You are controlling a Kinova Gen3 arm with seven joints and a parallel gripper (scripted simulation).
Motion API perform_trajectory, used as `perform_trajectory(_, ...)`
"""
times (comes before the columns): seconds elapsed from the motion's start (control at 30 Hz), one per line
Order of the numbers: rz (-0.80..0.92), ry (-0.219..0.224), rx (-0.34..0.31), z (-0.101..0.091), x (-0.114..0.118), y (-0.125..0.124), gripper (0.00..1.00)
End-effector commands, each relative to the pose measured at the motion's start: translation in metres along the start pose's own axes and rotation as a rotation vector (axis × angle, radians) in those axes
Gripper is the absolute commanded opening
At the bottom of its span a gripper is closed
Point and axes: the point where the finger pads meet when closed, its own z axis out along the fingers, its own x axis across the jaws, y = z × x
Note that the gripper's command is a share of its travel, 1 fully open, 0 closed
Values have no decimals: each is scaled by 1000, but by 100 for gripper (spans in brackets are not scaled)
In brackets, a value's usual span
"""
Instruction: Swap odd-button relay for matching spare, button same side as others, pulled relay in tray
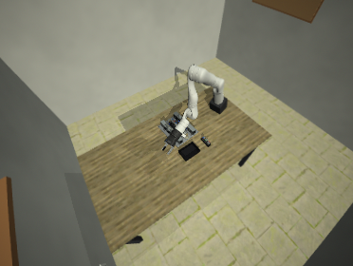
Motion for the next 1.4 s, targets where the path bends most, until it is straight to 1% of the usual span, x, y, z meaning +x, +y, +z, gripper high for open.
perform_trajectory(0.0, 0, 0, -3, 0, 0, 2, 100)
perform_trajectory(1.1, 0, 0, -3, 0, 0, 2, 100)
perform_trajectory(1.37, 0, 0, -3, -27, -4, 18, 100)
